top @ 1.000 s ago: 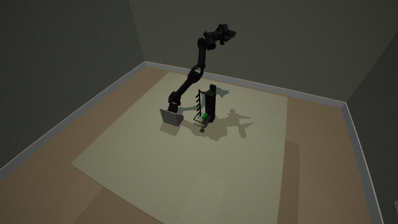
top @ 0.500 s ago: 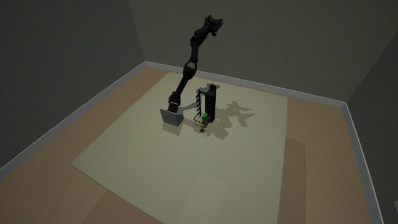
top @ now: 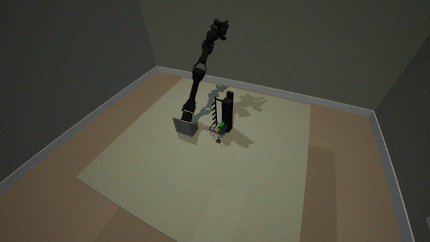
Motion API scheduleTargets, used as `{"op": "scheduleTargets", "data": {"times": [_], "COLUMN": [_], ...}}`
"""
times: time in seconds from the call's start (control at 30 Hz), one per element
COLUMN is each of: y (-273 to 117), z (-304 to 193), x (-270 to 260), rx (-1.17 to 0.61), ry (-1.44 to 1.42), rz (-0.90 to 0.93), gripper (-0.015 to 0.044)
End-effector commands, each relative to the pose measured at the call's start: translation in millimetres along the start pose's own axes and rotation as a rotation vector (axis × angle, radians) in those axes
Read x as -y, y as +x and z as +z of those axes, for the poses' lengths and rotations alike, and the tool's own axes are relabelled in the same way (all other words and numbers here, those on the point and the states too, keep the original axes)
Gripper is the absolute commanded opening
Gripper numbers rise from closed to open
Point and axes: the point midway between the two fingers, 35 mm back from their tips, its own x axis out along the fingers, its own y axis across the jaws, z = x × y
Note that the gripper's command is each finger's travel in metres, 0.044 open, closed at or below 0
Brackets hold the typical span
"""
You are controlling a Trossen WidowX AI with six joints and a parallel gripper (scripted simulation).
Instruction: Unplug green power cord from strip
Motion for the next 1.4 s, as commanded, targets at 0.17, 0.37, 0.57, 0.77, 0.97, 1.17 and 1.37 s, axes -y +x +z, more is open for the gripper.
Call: {"op": "scheduleTargets", "data": {"times": [0.17, 0.37, 0.57, 0.77, 0.97, 1.17, 1.37], "y": [-9.8, -14.7, -19.7, -25.5, -33.6, -45.6, -63.1], "z": [26.6, 18.8, -8.4, -54.4, -118.1, -194.7, -278.2], "x": [-85.7, -142.3, -198.8, -249.0, -288.3, -311.3, -315.6], "rx": [0.126, 0.15, 0.129, 0.055, -0.074, -0.255, -0.481], "ry": [-0.075, -0.112, -0.142, -0.16, -0.164, -0.149, -0.113], "rz": [0.132, 0.244, 0.372, 0.503, 0.624, 0.719, 0.772], "gripper": [0.016, 0.016, 0.016, 0.016, 0.016, 0.016, 0.016]}}
